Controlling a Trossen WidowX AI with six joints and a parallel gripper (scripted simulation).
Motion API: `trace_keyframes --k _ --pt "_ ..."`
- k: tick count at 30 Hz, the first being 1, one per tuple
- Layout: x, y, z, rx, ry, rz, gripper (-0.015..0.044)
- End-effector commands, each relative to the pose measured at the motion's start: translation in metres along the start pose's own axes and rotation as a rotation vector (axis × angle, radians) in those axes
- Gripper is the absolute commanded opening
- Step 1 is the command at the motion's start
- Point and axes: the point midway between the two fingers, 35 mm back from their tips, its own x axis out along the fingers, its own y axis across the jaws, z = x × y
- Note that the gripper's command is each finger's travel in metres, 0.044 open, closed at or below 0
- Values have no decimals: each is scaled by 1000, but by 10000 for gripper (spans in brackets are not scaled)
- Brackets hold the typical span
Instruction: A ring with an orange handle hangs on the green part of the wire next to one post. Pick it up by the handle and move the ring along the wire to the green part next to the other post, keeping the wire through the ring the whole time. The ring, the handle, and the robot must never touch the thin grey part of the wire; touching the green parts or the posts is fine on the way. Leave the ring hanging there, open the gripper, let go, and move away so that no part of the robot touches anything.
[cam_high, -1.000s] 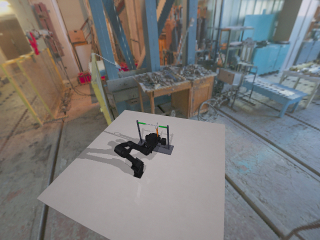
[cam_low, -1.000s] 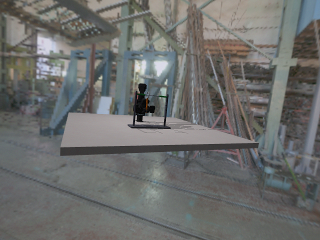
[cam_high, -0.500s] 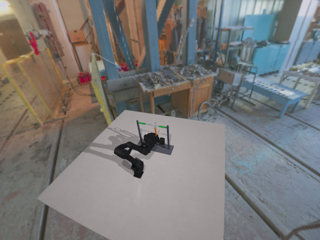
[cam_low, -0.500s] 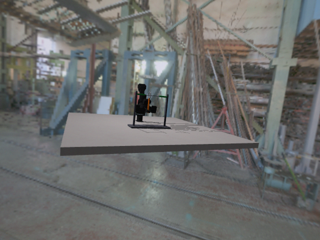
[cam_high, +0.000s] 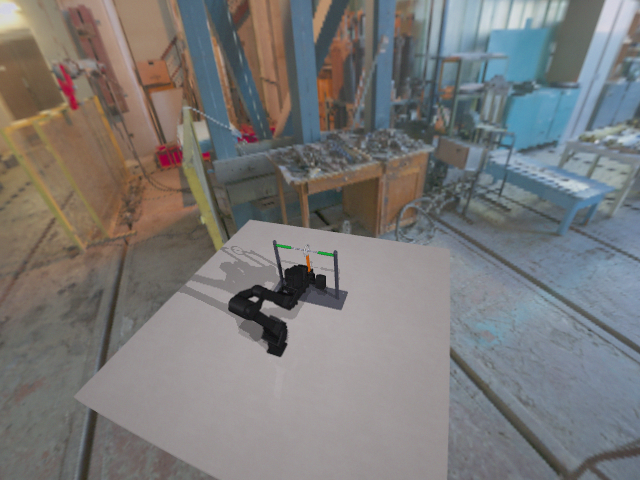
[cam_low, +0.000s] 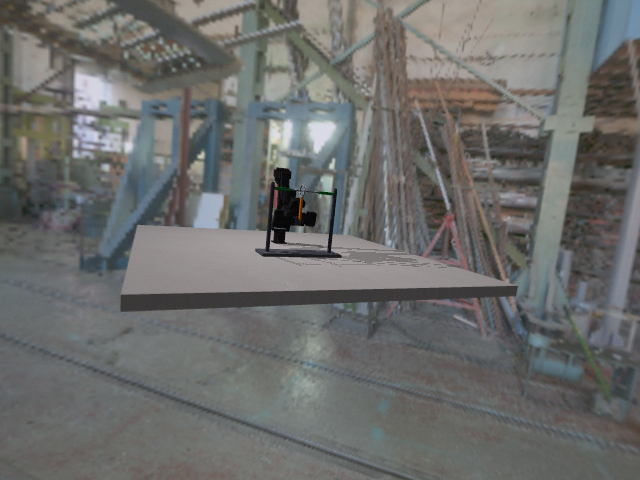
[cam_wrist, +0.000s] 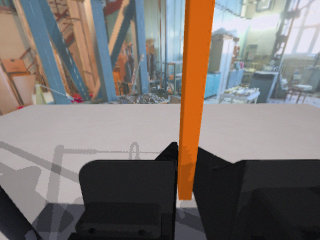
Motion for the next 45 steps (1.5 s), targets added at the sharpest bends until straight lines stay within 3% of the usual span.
trace_keyframes --k 1,45 --pt "-1 4 -1 4 3 0 -150" --pt "0 49 0 7 8 8 -150"
